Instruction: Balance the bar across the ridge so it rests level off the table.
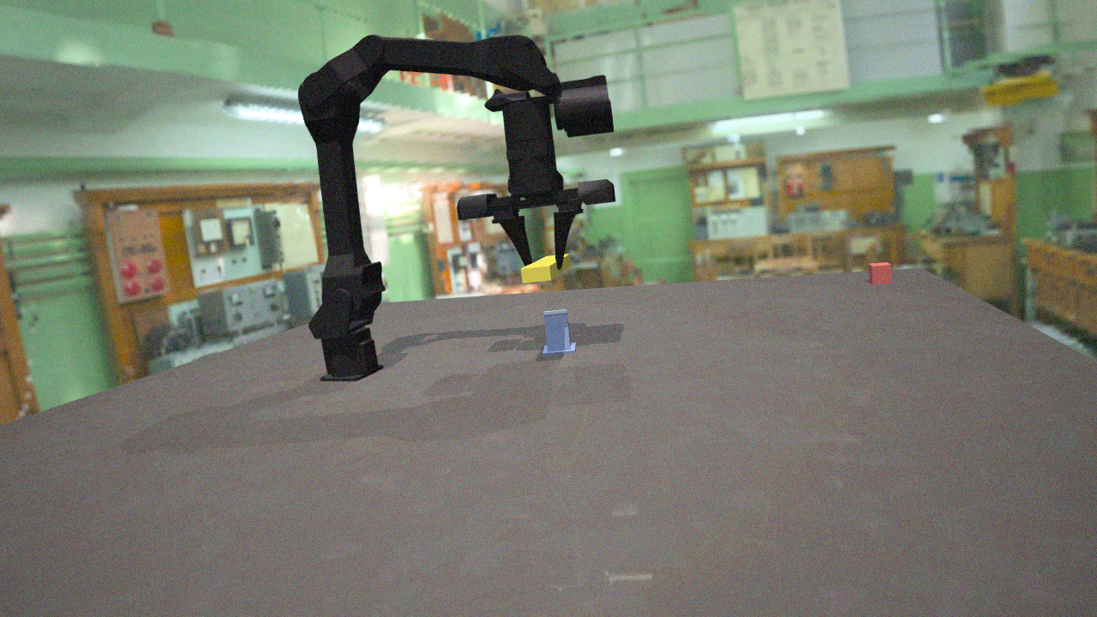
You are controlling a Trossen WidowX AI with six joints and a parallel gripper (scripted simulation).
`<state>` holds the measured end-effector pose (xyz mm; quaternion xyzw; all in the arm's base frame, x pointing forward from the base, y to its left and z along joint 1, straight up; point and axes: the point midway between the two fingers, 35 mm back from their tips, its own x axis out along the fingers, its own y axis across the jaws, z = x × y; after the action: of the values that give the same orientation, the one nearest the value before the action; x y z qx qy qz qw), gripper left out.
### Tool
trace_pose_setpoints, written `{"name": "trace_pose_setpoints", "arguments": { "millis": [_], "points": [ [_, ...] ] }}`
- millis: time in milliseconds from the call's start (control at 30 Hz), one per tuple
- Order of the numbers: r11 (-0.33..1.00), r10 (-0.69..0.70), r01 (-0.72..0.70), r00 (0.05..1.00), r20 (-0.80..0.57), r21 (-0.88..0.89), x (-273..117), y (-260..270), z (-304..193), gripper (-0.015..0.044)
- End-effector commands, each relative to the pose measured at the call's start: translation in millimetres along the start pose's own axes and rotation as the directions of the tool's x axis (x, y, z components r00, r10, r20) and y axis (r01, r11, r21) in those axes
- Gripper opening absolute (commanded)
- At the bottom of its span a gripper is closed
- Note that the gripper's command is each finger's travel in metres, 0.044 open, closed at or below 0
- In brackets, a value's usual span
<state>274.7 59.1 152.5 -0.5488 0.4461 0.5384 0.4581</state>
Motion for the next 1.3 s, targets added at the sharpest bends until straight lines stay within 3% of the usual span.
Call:
{"name": "trace_pose_setpoints", "arguments": {
  "millis": [0, 1267],
  "points": [
    [0.996, 0.001, -0.001, 1.0, 0.002, -0.092, 1.2, 1.9, 13.7, 0.0],
    [0.995, 0.001, 0.0, 1.0, 0.002, -0.095, 44.8, -2.1, 14.4, 0.0]
  ]
}}
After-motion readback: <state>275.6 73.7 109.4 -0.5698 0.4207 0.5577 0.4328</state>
